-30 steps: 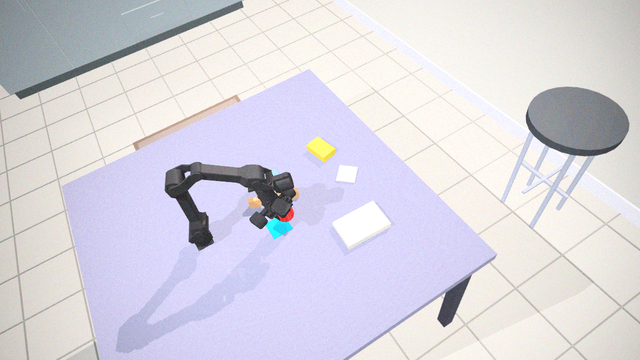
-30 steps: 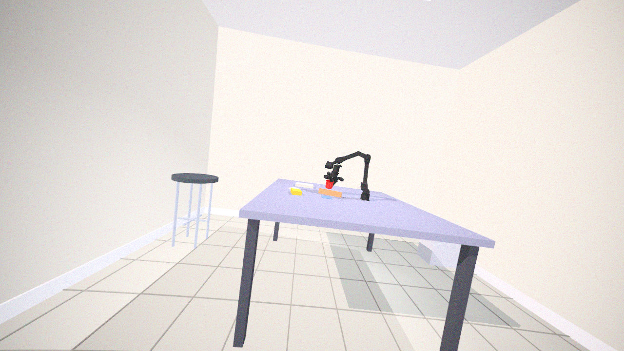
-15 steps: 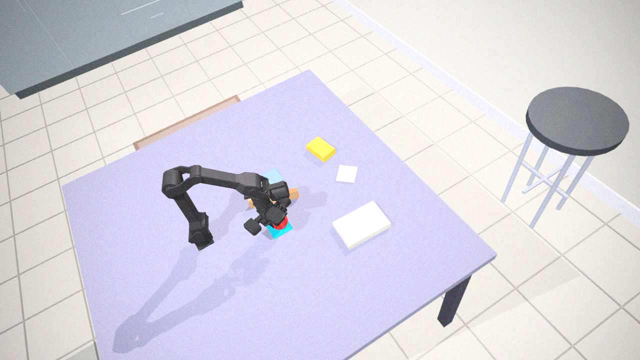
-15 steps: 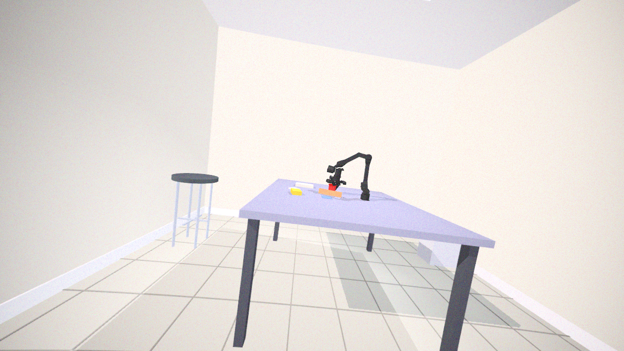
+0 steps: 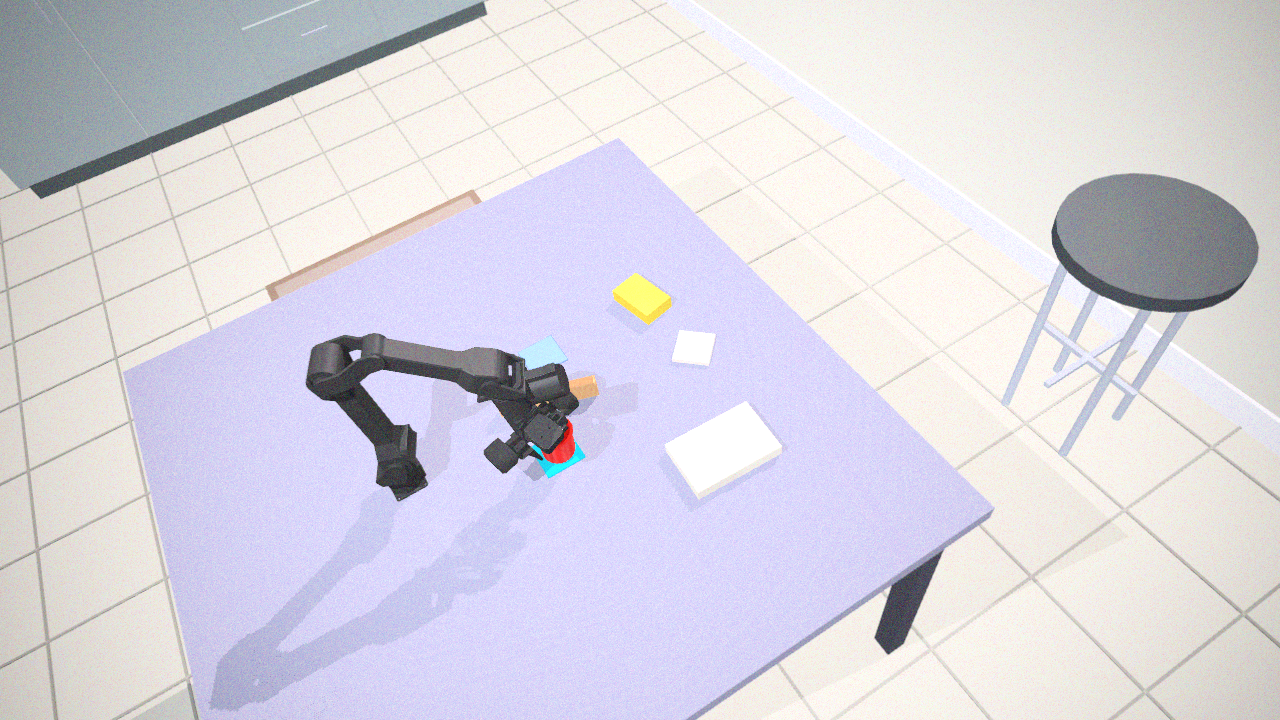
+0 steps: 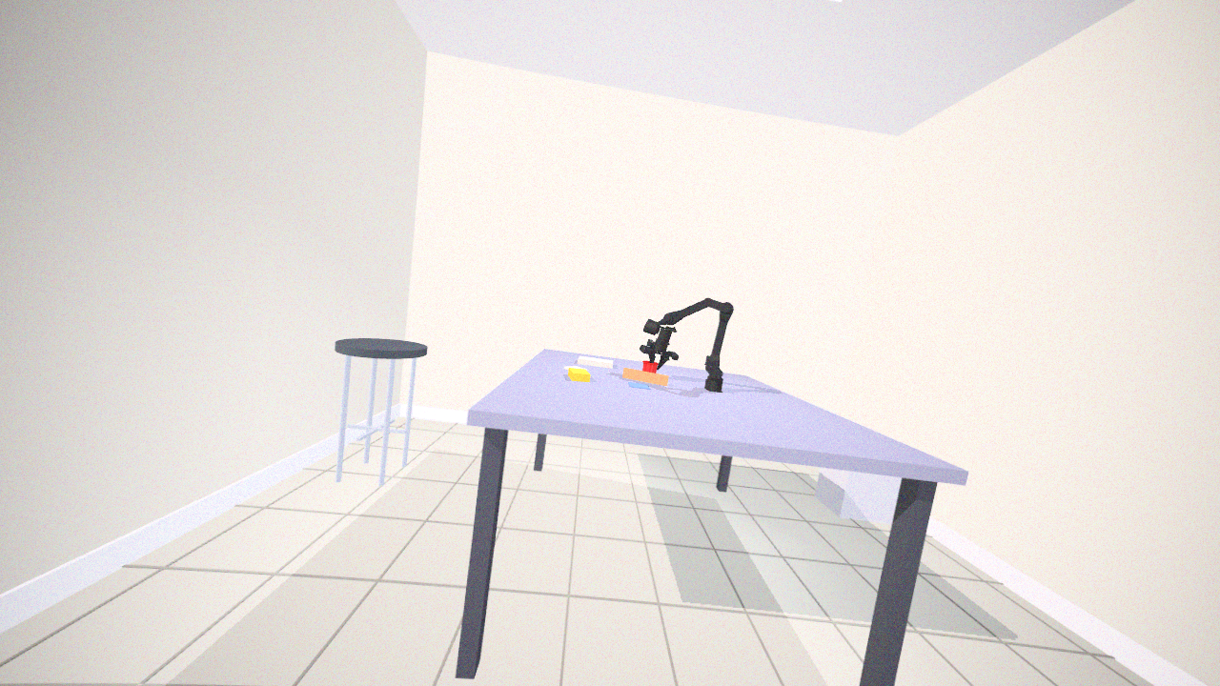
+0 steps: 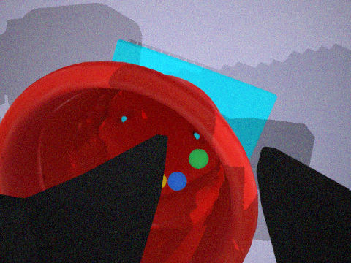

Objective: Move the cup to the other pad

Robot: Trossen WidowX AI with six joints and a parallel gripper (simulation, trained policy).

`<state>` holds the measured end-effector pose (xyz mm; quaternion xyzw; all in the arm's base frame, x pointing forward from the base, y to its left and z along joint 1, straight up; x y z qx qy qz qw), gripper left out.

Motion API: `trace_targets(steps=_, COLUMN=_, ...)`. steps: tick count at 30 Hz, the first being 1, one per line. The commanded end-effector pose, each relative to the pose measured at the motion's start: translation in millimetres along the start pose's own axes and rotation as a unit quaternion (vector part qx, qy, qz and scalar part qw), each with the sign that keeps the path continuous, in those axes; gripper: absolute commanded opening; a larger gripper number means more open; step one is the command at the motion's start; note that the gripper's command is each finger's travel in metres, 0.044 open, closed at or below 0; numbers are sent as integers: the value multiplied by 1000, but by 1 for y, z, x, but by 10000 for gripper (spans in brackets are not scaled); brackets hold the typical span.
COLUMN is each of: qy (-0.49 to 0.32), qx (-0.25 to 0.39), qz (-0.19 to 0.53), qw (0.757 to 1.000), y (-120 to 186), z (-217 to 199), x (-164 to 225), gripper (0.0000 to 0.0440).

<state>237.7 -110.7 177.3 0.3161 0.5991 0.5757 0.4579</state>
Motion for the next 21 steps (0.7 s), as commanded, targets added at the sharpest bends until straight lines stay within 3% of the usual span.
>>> trace_targets(steps=1, qy=0, qx=-9, qz=-3, qw=1000, y=3, z=-4, x=1, gripper=174)
trace_targets(steps=21, qy=-20, qx=-62, qz=-46, qw=997, y=44, z=-23, x=3, gripper=296)
Point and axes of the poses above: the point midway between the two fingers, 35 mm back from their tips, its own y axis back along the fingers, its own z axis across the jaws, x = y × z, the point moved 10 cm from there along y, back along the fingers, and after that the axes turned 11 degrees about y, right-handed, at the moved point
